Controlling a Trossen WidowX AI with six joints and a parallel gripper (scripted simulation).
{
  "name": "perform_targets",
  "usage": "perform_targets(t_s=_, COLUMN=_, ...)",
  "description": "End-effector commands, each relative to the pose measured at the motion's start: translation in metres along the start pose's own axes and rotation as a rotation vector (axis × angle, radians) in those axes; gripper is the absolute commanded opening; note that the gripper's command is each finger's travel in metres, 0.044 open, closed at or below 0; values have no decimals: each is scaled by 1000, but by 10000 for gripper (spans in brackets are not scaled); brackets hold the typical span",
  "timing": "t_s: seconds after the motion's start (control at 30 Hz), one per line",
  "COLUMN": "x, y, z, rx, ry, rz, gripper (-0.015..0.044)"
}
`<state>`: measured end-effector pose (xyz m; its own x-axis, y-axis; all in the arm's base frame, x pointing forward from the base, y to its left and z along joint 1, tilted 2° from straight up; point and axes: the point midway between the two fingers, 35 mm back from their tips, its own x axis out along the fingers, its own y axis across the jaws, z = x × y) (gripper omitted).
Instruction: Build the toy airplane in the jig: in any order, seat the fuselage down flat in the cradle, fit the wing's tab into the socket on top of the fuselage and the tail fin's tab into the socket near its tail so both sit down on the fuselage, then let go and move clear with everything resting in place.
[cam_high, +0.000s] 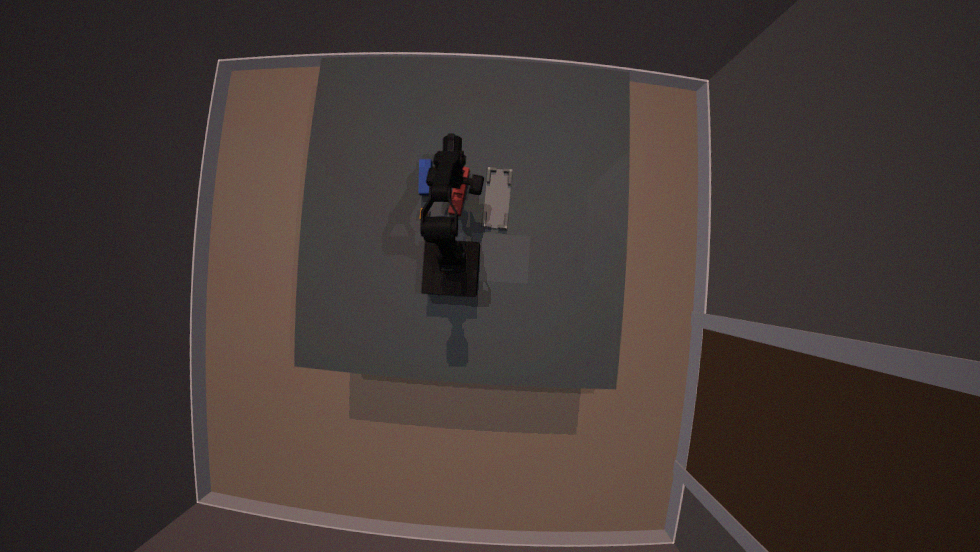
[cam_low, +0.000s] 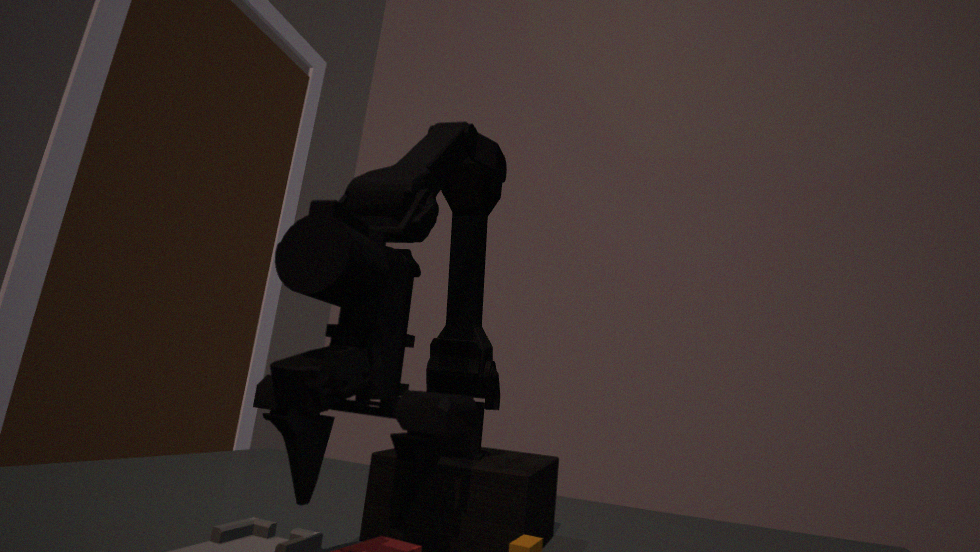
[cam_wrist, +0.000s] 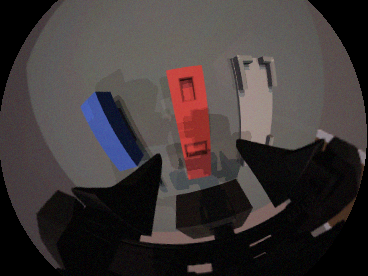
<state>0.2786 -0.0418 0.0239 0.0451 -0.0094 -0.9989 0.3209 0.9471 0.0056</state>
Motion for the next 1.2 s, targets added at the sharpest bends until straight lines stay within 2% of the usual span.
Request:
perform_targets(t_s=0.0, x=6, y=0, z=2, rx=-7, ry=-12, rz=-4, gripper=440)
perform_targets(t_s=1.17, x=63, y=-1, z=3, rx=-7, ry=-12, rz=-4, gripper=440)
